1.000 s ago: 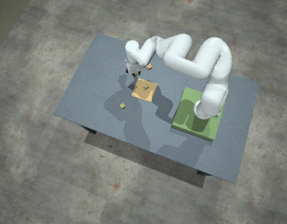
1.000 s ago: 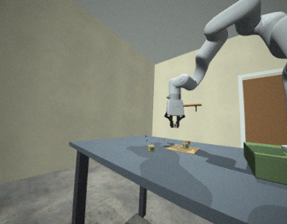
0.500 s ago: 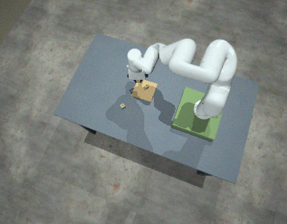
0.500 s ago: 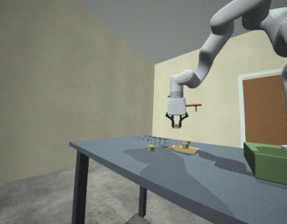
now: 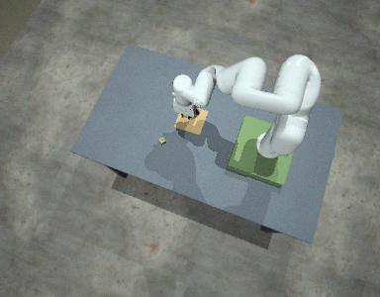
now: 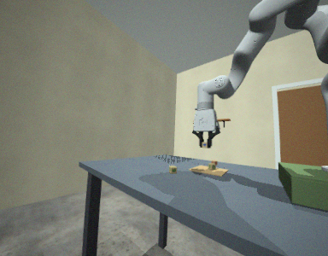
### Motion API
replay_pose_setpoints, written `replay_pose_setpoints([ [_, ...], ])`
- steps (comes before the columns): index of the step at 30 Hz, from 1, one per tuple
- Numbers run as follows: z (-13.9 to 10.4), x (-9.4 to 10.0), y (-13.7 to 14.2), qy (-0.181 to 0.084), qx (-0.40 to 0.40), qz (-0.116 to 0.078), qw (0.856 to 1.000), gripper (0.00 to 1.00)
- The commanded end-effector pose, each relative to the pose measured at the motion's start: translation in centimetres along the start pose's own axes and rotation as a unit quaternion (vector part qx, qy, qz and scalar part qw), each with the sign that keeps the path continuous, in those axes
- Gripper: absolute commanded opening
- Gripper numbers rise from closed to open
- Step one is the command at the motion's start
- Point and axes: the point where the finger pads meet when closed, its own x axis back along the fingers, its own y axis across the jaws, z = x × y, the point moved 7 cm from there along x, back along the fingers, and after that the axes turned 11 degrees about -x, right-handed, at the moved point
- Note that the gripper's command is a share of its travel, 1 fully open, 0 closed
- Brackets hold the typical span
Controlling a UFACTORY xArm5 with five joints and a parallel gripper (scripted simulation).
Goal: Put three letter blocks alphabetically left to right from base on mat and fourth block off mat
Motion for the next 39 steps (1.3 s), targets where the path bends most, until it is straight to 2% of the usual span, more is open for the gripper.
replay_pose_setpoints([
  [1,-0.5,0.1,0.6,-0.001,-0.031,0.004,1.000,0.21],
  [22,-0.5,-0.3,0.7,-0.001,-0.035,0.004,0.999,0.21],
  [29,-0.5,-1.5,0.7,-0.001,-0.035,0.004,0.999,0.21],
  [39,-0.6,-6.3,0.7,-0.001,-0.035,0.004,0.999,0.21],
])
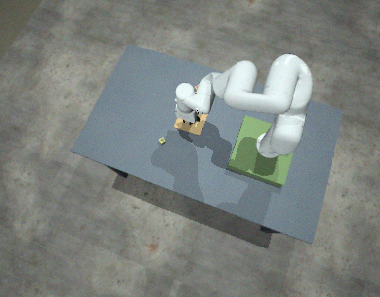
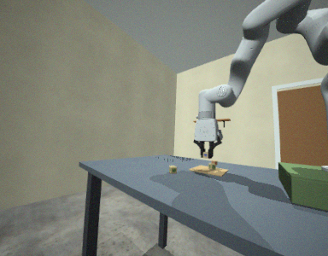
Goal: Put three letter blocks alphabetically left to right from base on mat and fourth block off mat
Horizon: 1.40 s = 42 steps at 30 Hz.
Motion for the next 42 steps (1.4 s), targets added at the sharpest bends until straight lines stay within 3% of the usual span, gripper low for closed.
replay_pose_setpoints([
  [1,-0.1,-2.3,-0.2,-0.001,0.000,0.002,1.000,0.21],
  [5,-0.1,-3.8,-0.2,-0.001,0.000,0.002,1.000,0.21],
  [13,-0.1,-5.0,-0.2,-0.001,0.000,0.002,1.000,0.21],
  [42,-0.1,-5.1,-0.2,-0.001,0.000,0.002,1.000,0.21],
])
